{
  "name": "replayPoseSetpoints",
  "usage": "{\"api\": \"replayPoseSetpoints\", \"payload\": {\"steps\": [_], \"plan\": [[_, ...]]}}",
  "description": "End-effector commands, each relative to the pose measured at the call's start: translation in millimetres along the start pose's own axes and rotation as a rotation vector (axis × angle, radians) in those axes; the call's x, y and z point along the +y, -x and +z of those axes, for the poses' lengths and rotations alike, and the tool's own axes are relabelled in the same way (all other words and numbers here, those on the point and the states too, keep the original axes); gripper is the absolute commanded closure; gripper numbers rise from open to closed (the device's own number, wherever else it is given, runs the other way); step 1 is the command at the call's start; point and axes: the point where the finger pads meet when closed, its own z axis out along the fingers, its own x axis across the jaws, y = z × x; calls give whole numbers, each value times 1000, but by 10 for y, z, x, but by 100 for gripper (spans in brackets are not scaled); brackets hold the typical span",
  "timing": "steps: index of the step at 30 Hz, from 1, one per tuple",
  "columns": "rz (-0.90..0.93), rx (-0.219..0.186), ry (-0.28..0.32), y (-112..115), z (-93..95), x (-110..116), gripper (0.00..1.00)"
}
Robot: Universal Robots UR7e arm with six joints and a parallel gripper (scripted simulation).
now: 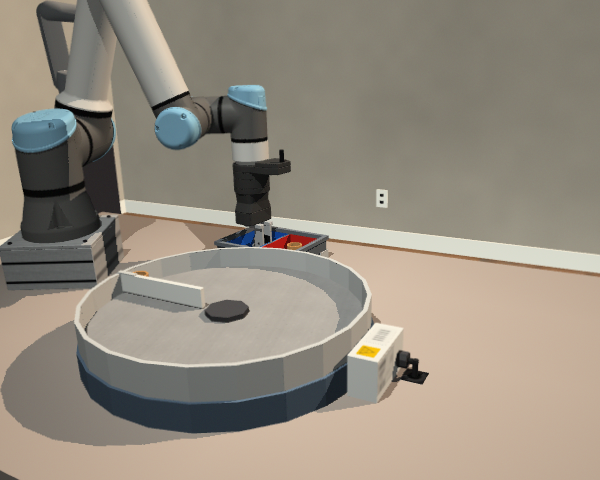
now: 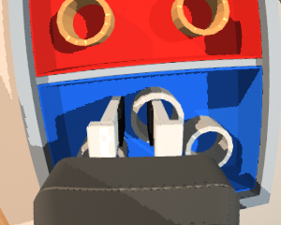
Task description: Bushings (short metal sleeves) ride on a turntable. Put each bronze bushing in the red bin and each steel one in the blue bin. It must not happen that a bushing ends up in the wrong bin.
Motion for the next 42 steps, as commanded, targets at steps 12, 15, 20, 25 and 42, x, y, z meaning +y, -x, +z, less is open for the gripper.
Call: {"api": "replayPoseSetpoints", "payload": {"steps": [12, 15, 20, 25, 42], "plan": [[0, -1, -1, -15, -50, -3, 58], [0, -1, -1, -15, -50, -3, 58], [0, -1, -1, -14, -54, -3, 58], [0, -1, -1, -15, -79, -3, 58], [0, -1, -1, -15, -113, -3, 58]]}}
